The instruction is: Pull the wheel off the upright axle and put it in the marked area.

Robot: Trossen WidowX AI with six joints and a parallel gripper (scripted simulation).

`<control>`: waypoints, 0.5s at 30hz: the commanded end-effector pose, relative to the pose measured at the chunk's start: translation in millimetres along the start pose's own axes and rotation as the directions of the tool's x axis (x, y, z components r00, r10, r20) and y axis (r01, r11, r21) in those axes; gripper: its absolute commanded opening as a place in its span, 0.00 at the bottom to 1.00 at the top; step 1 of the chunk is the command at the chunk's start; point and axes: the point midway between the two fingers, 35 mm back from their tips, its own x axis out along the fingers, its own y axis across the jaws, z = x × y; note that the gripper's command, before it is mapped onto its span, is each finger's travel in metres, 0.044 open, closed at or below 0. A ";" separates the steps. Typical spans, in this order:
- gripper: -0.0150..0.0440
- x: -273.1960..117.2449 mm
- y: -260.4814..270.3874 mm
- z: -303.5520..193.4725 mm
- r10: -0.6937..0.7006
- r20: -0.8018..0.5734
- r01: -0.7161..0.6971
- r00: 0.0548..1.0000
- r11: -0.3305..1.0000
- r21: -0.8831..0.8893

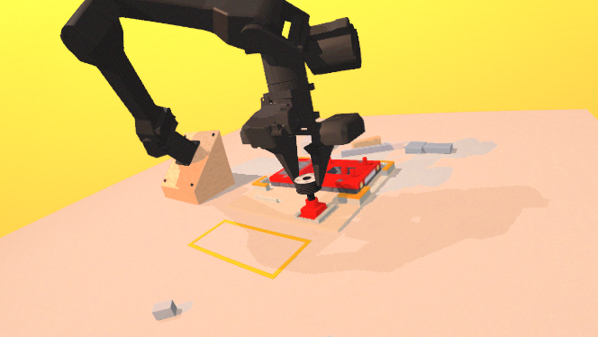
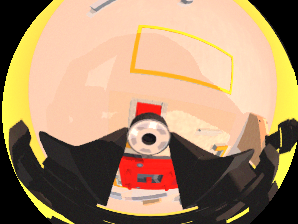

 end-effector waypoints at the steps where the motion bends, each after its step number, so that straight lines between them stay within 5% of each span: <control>1: 0.25 -6.6 2.8 -0.7 0.012 -0.005 -0.012 1.000 1.000 0.005; 15: 0.25 -11.3 2.6 -0.7 0.012 -0.005 -0.012 1.000 1.000 0.004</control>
